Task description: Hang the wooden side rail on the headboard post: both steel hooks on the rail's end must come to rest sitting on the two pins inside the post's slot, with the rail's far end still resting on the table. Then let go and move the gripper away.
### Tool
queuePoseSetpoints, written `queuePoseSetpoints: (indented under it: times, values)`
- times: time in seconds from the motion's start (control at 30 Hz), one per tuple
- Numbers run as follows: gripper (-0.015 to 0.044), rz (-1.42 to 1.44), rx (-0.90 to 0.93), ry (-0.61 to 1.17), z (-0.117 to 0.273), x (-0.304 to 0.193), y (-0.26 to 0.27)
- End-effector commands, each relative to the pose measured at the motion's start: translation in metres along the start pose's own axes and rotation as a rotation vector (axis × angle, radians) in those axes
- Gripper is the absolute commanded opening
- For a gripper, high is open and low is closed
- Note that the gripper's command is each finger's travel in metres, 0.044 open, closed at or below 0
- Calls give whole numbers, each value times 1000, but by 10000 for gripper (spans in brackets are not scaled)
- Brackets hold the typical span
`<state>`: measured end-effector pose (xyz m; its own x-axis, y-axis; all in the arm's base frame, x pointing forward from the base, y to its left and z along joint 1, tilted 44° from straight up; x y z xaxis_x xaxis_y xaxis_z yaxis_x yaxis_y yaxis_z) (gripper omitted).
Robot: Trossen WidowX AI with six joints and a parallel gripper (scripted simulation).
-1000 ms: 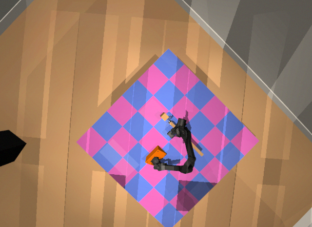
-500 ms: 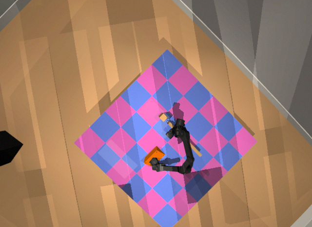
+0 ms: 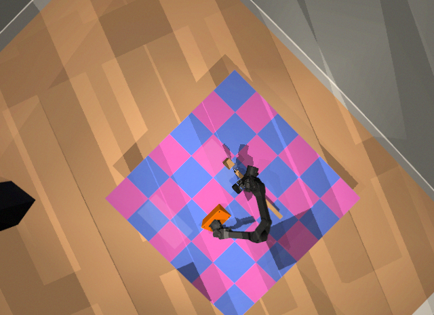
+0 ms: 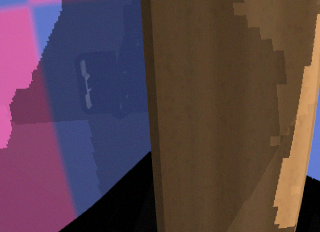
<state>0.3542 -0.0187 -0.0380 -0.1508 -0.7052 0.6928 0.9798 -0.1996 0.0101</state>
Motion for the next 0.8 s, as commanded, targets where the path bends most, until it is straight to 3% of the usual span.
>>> queuePoseSetpoints:
  times: [0.0,0.77]
  values:
    - [0,2,8,1,3,-3,0]
    - [0,2,8,1,3,-5,0]
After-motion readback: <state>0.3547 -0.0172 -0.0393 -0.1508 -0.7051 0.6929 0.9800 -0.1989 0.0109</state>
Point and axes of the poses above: the point midway between the two fingers, 35 mm back from their tips, its own z axis back along the fingers, its own y axis across the jaws, x = y × z, the point moved 1 cm from there along z, back along the fingers, and after that the axes turned 1 degree about z, right-handed, at the moved point
